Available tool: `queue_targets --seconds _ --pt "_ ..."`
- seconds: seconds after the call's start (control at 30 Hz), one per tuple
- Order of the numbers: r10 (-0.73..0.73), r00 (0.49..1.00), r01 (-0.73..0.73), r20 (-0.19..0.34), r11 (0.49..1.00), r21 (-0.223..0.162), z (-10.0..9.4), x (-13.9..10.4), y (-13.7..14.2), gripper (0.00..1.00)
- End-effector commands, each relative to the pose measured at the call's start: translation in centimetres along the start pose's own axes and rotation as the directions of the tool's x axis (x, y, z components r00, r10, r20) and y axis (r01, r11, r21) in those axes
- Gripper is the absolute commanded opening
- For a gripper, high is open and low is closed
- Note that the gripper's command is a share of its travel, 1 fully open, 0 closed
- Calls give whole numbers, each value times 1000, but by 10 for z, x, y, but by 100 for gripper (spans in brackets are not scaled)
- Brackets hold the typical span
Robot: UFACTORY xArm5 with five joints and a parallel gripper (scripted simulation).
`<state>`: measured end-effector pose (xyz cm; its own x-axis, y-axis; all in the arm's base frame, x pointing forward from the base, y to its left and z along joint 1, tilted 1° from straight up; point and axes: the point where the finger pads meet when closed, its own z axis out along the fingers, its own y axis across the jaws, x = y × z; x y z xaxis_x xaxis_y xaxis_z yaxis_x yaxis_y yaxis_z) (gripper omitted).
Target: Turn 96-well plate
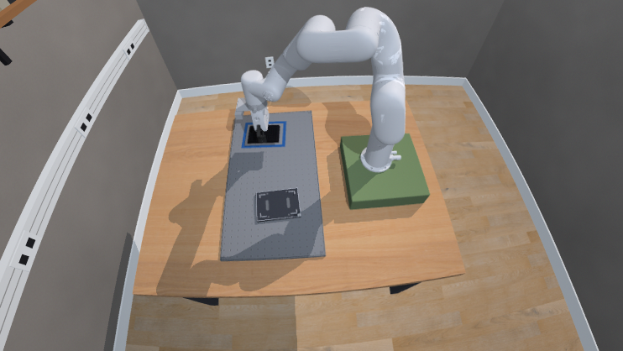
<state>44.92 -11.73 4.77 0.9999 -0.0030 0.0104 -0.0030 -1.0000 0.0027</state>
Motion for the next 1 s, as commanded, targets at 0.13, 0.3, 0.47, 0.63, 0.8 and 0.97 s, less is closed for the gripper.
queue_targets --seconds 0.13,0.3,0.47,0.63,0.8,0.97 --pt "-1 1000 1 -3 1000 0 0 7 23 0" --pt "-1 1000 1 -3 1000 0 0 10 39 0" --pt "-1 1000 1 -3 1000 0 1 14 55 0" --pt "-1 1000 1 -3 1000 0 1 16 65 0" --pt "-1 1000 1 -3 1000 0 1 19 77 0" --pt "-1 1000 1 -3 1000 0 1 19 77 0"
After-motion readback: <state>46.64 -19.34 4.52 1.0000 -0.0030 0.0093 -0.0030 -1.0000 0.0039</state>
